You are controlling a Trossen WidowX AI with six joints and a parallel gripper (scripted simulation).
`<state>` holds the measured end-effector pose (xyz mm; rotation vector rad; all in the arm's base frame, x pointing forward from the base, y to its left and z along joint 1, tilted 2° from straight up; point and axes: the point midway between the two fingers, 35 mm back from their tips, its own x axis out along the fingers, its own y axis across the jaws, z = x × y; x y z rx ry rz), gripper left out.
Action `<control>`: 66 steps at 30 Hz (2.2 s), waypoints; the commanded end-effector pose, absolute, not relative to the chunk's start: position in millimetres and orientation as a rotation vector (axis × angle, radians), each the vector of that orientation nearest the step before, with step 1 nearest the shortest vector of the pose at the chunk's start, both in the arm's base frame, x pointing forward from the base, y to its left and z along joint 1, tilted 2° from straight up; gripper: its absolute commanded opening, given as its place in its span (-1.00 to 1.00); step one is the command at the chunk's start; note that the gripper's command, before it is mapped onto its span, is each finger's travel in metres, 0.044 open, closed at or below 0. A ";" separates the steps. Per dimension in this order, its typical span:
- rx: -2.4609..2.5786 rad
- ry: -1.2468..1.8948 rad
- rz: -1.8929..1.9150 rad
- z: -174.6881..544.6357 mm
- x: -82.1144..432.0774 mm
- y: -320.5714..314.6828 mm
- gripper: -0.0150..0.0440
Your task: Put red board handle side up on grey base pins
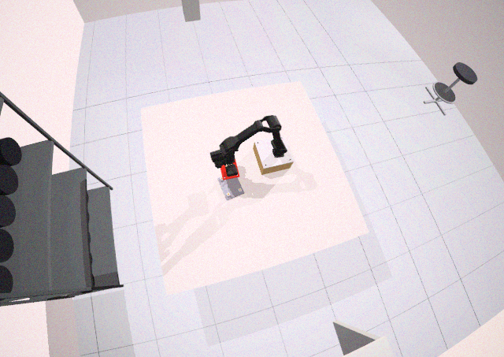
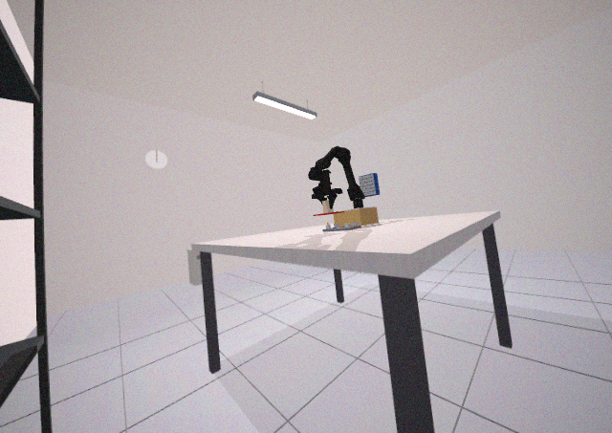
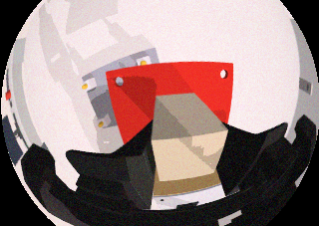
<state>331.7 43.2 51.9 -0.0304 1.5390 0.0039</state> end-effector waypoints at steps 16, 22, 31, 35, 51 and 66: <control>-0.102 1.541 0.077 50.8 337.3 91.4 -0.49; -0.127 1.541 0.100 50.3 337.3 107.0 -0.49; -0.162 1.540 0.132 49.5 336.0 128.9 -0.49; -0.158 1.541 0.134 49.6 335.5 126.4 -0.49; -0.158 1.541 0.135 44.1 335.8 127.4 -0.49; -0.155 1.541 0.132 27.0 335.6 129.0 -0.49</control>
